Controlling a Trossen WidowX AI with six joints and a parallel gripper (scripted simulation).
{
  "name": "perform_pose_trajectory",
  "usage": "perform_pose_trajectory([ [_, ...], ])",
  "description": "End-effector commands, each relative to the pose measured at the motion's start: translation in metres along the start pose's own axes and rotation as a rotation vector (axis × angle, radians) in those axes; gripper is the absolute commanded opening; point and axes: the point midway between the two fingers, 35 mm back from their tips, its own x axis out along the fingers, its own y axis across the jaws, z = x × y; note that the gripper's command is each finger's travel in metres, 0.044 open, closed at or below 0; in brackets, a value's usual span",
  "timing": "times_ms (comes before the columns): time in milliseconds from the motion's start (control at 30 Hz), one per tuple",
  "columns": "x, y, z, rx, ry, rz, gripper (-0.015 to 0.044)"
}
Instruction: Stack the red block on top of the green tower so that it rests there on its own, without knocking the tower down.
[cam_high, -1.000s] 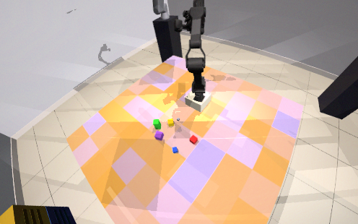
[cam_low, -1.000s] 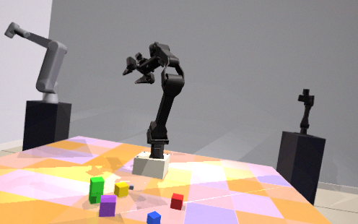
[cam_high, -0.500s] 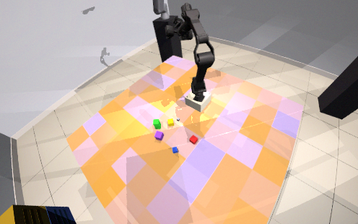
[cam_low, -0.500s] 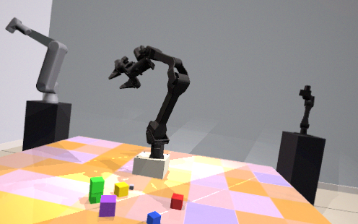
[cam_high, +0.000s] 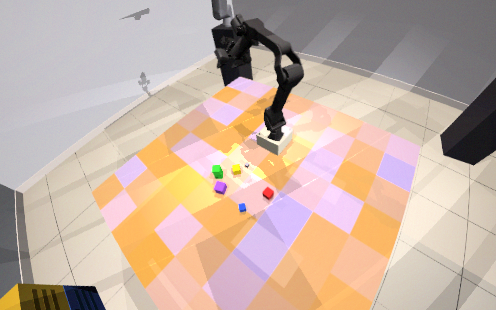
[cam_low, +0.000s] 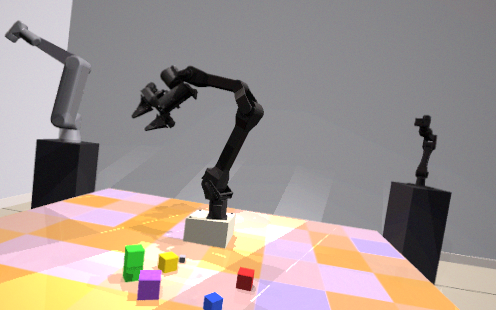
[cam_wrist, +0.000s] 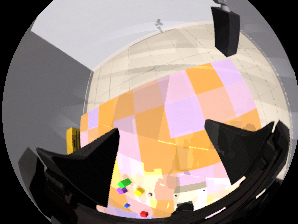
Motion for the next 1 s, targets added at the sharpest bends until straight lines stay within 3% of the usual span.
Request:
perform_pose_trajectory([
  [0, 0.019, 0.02, -0.011, -0.039, 0.072, 0.047, 0.044],
  [567, 0.067, 0.106, -0.074, -0.219, 0.325, 0.207, 0.044],
  [967, 0.077, 0.16, -0.14, -0.432, 0.504, 0.337, 0.044],
])
